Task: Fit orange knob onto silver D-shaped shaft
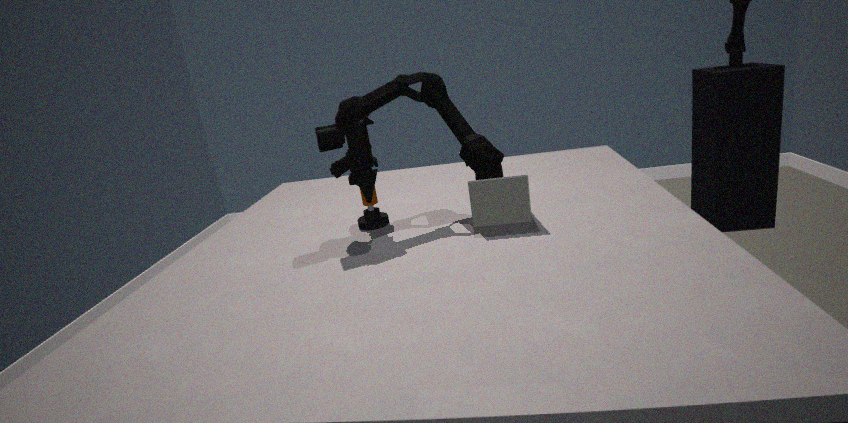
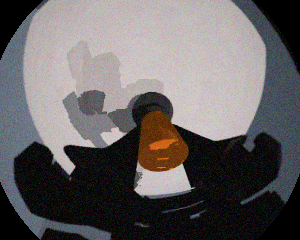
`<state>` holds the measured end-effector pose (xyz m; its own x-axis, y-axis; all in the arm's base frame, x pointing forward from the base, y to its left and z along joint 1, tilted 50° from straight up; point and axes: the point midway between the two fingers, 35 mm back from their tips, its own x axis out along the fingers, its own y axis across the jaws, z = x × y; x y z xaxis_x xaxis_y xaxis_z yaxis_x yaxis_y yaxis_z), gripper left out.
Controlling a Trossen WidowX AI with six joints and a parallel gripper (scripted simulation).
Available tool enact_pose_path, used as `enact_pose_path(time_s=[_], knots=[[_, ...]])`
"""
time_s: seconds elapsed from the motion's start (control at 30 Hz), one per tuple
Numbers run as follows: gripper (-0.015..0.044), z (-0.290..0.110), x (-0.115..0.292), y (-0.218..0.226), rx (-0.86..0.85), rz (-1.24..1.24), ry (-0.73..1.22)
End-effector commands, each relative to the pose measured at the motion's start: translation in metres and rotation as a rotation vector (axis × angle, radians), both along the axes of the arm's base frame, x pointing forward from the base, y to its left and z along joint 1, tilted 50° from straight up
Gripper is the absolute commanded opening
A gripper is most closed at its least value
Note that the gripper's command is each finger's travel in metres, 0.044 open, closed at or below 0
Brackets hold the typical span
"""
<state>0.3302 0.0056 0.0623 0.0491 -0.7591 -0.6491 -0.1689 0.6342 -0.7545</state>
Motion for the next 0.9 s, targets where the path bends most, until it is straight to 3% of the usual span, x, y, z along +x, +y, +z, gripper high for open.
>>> enact_pose_path(time_s=[0.0, 0.67, 0.87], knots=[[0.0000, 0.0047, 0.0035, 0.0020, 0.001, 0.008, -0.009], [0.0000, 0.0033, 0.0046, 0.0015, 0.001, 0.008, -0.009], [0.0000, 0.0029, 0.0032, 0.0023, -0.008, 0.117, 0.118]])
